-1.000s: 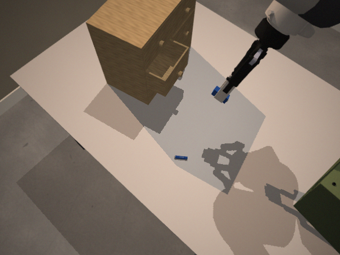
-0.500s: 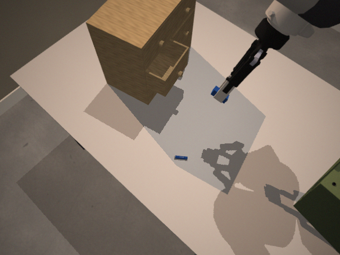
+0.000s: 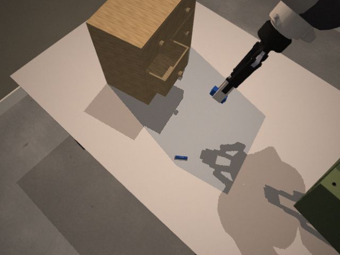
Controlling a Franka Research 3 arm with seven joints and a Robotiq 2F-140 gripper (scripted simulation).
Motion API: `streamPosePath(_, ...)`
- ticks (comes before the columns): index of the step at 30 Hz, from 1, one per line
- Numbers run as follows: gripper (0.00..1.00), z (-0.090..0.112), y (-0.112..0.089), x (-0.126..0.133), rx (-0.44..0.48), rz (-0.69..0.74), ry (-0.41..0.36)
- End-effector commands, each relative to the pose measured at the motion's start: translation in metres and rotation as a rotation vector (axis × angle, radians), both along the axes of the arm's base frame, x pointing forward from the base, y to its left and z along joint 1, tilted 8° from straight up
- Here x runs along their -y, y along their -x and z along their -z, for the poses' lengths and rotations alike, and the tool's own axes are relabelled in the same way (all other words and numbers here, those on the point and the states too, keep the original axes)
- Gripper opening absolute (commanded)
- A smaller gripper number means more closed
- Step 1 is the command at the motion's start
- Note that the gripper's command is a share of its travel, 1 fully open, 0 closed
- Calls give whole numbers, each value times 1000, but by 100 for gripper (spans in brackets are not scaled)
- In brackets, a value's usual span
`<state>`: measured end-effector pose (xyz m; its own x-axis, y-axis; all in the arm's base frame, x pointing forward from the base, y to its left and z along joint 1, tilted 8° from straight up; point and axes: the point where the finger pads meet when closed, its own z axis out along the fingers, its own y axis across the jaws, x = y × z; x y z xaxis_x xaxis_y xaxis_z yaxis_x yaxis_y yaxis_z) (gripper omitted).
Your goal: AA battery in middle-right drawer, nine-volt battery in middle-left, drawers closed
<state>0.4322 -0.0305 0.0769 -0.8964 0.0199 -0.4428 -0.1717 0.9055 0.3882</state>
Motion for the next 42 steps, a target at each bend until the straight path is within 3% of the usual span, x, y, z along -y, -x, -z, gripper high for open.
streamPosePath(1,14,-1,0,-2,22,-35,12)
streamPosePath(18,14,-1,0,-2,22,-35,12)
streamPosePath(19,14,-2,-3,-4,85,-24,2)
streamPosePath(42,14,-2,-3,-4,85,-24,2)
